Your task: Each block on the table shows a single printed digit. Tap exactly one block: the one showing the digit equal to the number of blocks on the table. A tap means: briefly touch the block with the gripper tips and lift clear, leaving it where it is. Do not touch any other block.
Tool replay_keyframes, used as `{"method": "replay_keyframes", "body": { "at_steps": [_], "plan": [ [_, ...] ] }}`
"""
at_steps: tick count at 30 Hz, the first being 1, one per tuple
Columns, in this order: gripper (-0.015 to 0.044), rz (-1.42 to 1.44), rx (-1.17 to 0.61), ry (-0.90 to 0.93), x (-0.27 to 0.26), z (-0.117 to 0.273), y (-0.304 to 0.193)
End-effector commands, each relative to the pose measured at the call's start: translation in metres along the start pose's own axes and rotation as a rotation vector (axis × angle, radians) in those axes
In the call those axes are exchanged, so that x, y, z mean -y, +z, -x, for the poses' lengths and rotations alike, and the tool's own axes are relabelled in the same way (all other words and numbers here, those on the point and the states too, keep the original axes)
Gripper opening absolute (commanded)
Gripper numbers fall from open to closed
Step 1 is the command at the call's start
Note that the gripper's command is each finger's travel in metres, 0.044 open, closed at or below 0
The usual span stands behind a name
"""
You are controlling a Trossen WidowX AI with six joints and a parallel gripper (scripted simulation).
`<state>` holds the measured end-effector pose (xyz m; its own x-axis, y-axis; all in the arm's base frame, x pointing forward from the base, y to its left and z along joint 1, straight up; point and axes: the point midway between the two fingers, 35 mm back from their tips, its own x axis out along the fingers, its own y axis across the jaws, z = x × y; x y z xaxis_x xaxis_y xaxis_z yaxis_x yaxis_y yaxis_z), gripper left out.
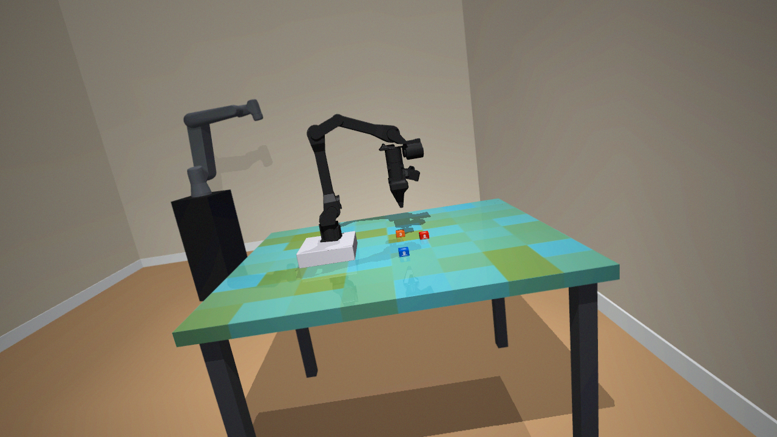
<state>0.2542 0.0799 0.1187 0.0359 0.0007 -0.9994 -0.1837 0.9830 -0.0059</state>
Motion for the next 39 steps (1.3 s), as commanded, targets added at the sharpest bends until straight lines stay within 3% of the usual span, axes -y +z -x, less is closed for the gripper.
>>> {"method": "replay_keyframes", "body": {
  "at_steps": [1, 24, 31, 39],
  "plan": [
    [0.0400, 0.005, -0.006, 0.010, -0.042, 0.000, -0.015],
    [0.0400, 0.005, -0.006, 0.011, -0.044, 0.000, -0.016],
    [0.0216, 0.005, -0.006, 0.010, -0.045, -0.079, -0.016],
    [0.0020, 0.005, -0.006, 0.010, -0.045, -0.081, -0.017]
  ]
}}
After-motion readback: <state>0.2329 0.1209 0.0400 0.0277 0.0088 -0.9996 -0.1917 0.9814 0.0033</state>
